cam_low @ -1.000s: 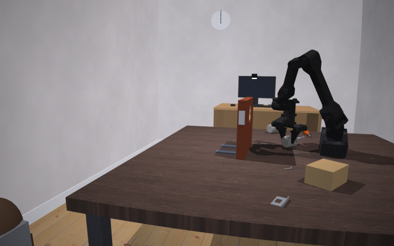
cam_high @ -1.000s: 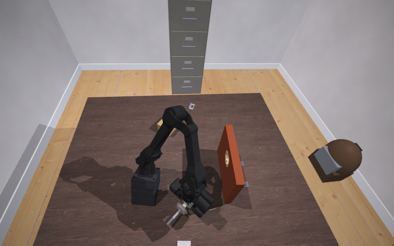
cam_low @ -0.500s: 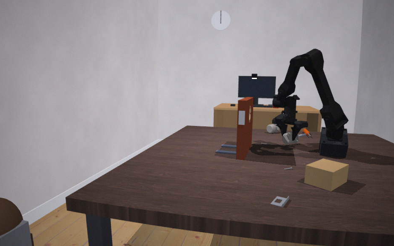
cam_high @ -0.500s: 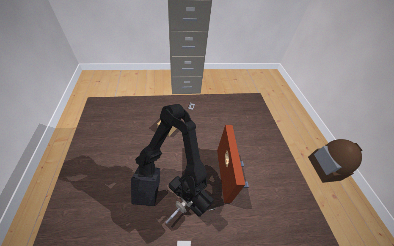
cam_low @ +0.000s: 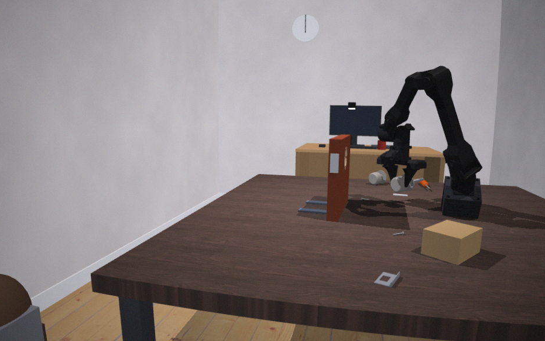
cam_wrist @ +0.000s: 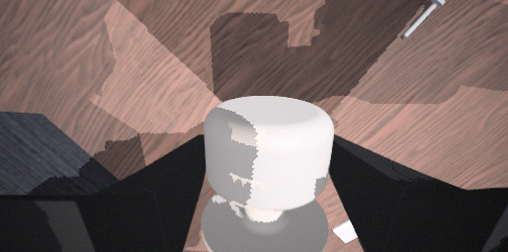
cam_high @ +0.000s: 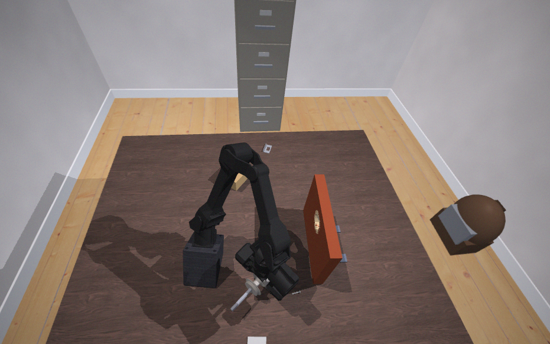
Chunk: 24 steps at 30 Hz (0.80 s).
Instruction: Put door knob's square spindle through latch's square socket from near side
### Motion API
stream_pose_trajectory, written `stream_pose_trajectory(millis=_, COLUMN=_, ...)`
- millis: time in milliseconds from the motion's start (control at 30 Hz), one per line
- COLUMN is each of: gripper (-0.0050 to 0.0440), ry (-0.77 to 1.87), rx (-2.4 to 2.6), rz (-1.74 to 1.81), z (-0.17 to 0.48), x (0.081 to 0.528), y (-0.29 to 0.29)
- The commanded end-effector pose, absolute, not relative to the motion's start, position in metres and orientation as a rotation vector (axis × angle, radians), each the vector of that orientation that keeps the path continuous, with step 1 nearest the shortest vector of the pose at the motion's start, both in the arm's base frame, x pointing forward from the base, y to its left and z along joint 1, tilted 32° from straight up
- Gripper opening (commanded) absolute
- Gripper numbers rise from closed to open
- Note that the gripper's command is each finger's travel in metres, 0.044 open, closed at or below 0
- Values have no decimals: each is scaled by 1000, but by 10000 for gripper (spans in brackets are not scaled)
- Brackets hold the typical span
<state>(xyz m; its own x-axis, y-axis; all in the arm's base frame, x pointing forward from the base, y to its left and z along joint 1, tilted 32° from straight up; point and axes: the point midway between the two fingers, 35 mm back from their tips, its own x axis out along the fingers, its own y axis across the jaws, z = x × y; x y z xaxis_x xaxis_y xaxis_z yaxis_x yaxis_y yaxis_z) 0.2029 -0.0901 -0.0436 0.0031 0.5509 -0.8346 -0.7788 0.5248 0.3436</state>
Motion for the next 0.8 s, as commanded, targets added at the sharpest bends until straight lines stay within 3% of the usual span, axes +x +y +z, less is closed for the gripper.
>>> stream_pose_trajectory(millis=0, gripper=0, ry=1156, rx=-271, rz=1047, z=-33, x=207, y=-100)
stream_pose_trajectory(millis=767, gripper=0, ry=1258, rx=-123, rz=948, z=-16, x=207, y=-103)
